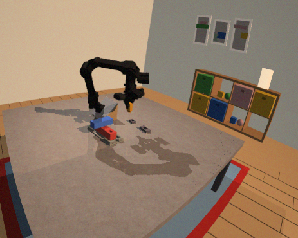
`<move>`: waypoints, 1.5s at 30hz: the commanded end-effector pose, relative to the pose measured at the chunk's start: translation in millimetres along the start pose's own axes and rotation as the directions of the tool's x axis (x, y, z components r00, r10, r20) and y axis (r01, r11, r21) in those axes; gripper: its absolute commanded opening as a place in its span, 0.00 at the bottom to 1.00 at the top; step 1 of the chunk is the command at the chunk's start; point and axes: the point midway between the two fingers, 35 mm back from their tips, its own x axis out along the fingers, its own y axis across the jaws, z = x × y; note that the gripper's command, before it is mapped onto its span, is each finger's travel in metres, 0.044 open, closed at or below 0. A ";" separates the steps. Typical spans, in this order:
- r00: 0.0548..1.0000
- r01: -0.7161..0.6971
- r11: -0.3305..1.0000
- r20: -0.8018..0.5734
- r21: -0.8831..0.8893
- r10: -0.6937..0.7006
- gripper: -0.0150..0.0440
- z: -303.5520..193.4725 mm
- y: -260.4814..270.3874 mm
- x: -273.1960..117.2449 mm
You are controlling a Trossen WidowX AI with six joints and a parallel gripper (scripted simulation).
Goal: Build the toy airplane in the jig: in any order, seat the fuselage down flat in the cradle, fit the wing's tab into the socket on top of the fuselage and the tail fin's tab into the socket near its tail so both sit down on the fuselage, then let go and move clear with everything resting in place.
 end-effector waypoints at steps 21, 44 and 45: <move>1.000 0.019 0.999 0.005 -0.033 -0.019 0.25 27.1 -71.4 14.4; 0.998 0.060 0.996 -0.005 -0.059 -0.061 0.25 34.9 -142.0 29.5; 0.998 0.062 0.996 -0.006 -0.060 -0.063 0.25 34.8 -144.7 30.1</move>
